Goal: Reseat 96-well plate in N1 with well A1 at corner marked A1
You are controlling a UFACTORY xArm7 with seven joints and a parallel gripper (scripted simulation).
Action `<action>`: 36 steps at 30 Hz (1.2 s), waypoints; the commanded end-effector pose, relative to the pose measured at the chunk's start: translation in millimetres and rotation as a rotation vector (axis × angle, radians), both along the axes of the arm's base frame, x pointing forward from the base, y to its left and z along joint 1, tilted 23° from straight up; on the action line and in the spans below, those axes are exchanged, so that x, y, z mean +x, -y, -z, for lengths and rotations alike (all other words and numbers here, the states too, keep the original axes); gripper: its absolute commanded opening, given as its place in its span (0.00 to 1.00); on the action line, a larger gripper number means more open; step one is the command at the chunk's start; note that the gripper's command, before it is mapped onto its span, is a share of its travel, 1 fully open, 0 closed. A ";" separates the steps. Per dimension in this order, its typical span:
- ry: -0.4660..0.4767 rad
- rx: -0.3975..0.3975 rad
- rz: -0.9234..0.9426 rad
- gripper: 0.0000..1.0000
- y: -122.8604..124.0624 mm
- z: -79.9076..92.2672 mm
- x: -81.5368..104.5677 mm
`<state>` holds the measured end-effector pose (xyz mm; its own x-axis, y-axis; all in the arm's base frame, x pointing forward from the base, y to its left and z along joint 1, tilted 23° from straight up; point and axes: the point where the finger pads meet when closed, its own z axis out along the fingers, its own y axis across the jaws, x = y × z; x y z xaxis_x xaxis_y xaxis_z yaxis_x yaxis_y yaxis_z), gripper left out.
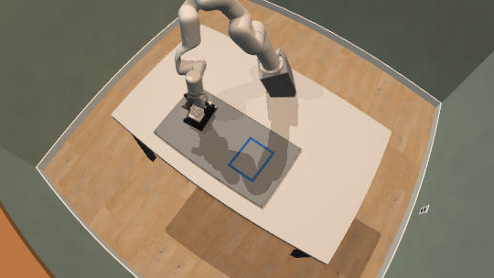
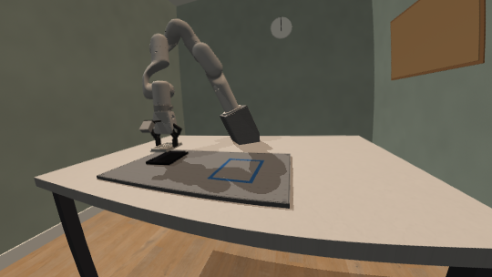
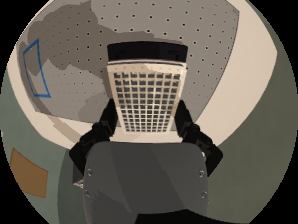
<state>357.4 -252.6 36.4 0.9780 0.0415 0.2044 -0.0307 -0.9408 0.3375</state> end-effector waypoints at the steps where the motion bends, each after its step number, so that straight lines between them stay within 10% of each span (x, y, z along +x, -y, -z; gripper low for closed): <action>1: -0.001 0.001 -0.001 0.00 -2.6 -8.6 -0.8; 36: 0.000 0.001 -0.001 0.00 -13.6 -39.3 -7.6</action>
